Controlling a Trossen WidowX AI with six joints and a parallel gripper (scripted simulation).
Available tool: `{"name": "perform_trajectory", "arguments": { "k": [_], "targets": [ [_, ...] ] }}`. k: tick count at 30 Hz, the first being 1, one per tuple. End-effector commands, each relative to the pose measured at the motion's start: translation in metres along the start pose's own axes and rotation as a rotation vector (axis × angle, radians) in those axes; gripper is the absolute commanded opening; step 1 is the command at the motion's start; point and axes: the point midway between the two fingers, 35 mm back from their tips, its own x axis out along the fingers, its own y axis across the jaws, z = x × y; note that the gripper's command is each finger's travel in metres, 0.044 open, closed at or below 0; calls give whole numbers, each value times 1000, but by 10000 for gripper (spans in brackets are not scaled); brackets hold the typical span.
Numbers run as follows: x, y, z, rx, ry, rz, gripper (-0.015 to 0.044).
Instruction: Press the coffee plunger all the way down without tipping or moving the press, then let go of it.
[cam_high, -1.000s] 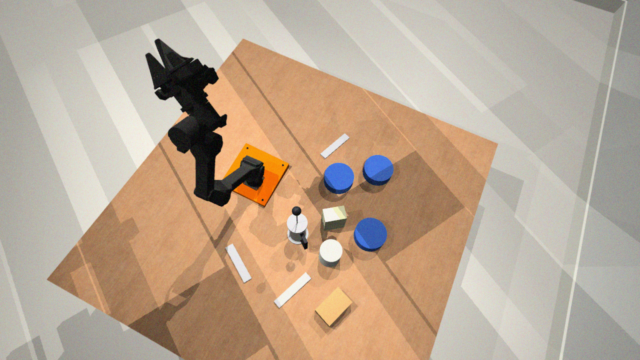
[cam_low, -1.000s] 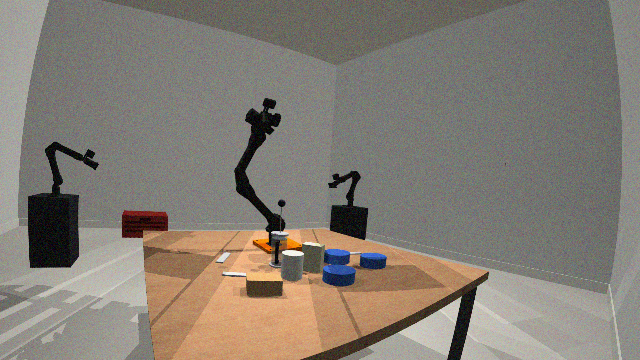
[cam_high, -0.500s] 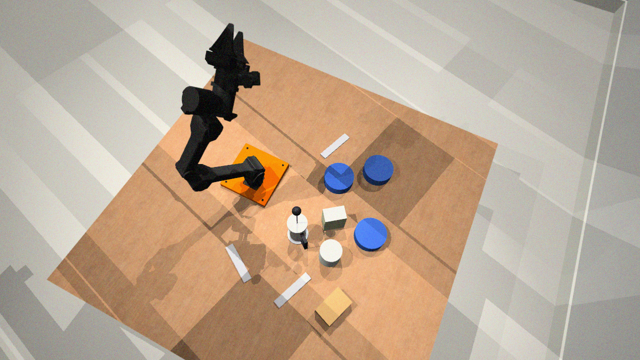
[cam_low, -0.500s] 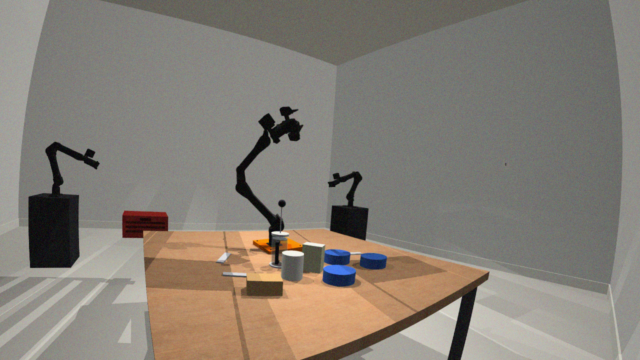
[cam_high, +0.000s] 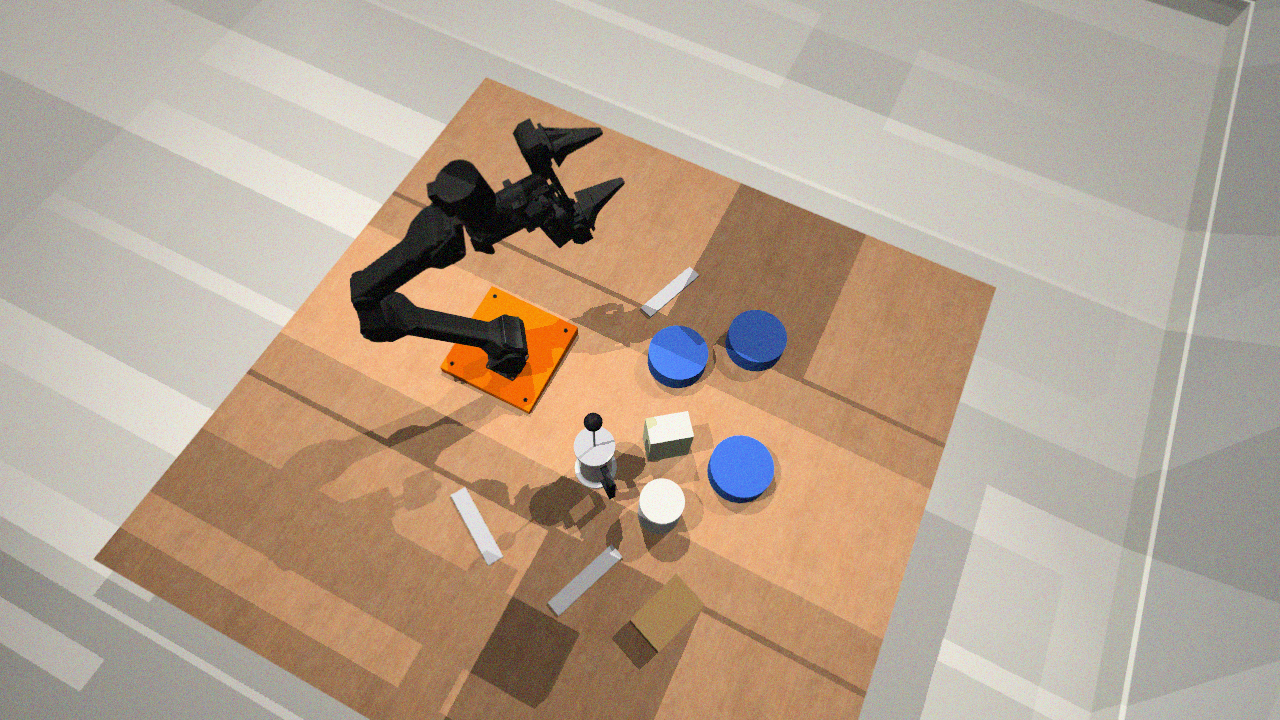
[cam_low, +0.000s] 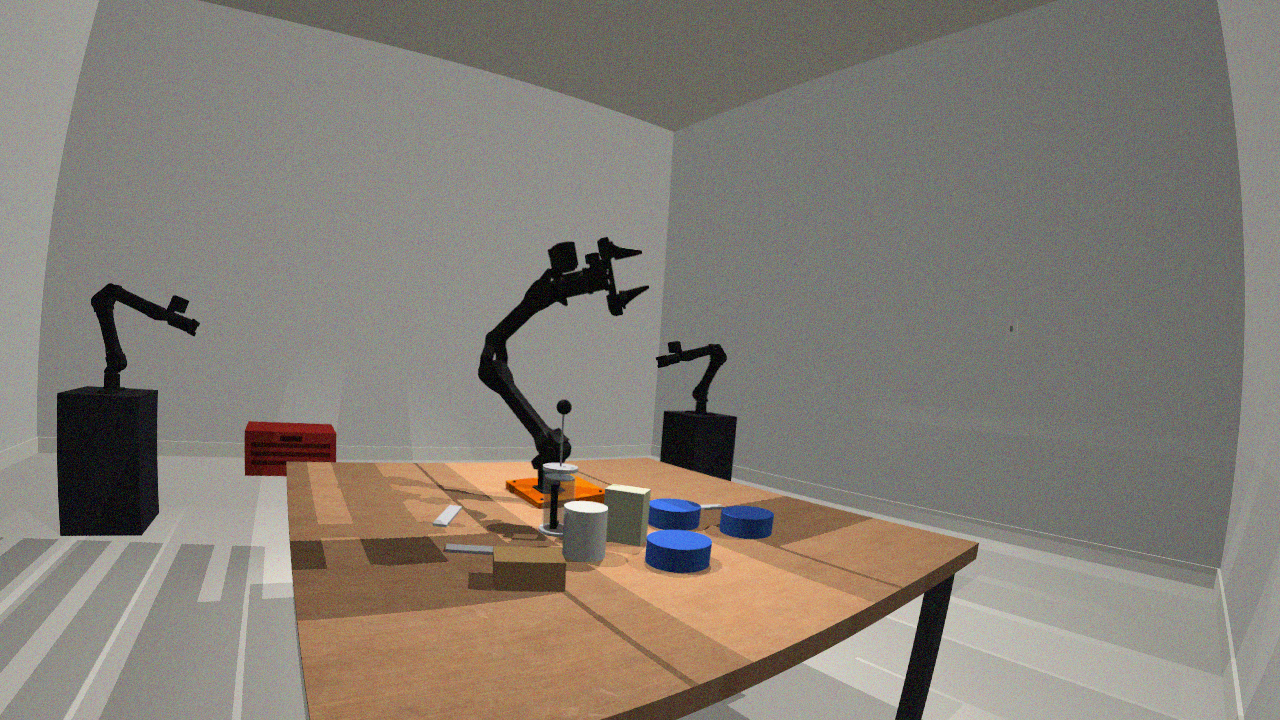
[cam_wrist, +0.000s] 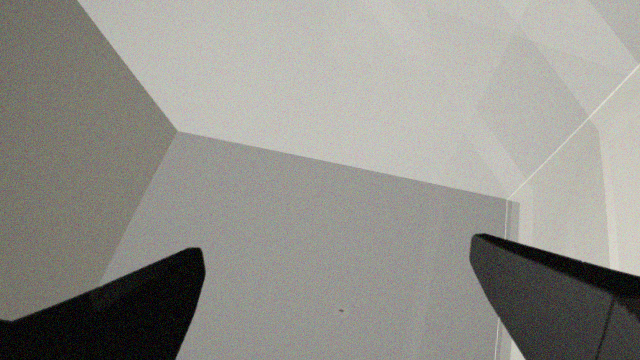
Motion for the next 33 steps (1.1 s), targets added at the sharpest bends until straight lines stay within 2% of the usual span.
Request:
{"name": "perform_trajectory", "arguments": {
  "k": [1,12,21,27,33],
  "targets": [
    [-9,-66,49,-331,-242,-304,440],
    [-72,-152,111,-743,-413,-895,440],
    [-155,-203,133,-942,-333,-1454,440],
    [-170,-212,125,-943,-330,-1512,440],
    [-180,-256,118,-944,-330,-1511,440]
  ]
}}
